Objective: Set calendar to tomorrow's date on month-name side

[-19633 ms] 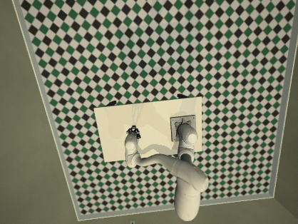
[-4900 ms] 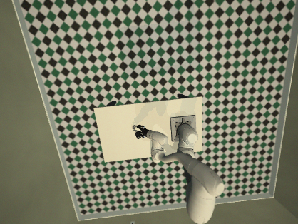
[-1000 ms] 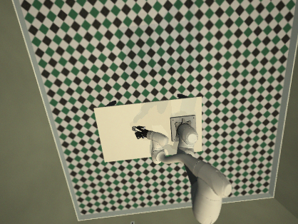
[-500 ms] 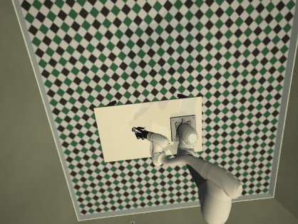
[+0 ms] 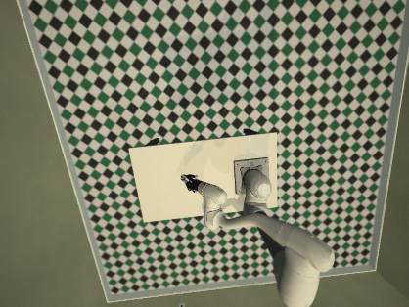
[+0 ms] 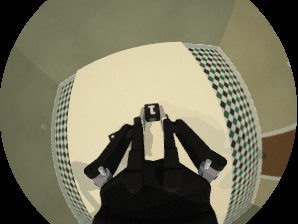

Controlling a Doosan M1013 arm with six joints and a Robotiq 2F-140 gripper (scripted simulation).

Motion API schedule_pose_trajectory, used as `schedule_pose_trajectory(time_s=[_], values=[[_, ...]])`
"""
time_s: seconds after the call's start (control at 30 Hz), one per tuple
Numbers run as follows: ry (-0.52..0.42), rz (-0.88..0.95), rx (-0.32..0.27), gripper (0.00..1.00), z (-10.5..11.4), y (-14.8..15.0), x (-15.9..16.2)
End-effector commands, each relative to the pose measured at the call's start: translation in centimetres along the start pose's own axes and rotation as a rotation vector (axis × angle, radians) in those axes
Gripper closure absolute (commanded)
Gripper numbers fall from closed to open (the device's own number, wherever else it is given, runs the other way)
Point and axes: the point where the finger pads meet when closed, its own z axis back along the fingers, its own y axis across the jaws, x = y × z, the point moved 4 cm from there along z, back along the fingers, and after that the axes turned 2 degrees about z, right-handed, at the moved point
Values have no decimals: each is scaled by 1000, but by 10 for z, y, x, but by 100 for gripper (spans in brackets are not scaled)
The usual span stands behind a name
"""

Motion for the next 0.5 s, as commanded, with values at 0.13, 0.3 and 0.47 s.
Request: schedule_pose_trajectory(time_s=[0.13, 0.3, 0.47], values=[[-134, -1, 3, 83, 2, 2, -7], [-147, -1, 4, 83, 3, 3, -11], [-259, -2, 3, 83, -2, 4, -17]])
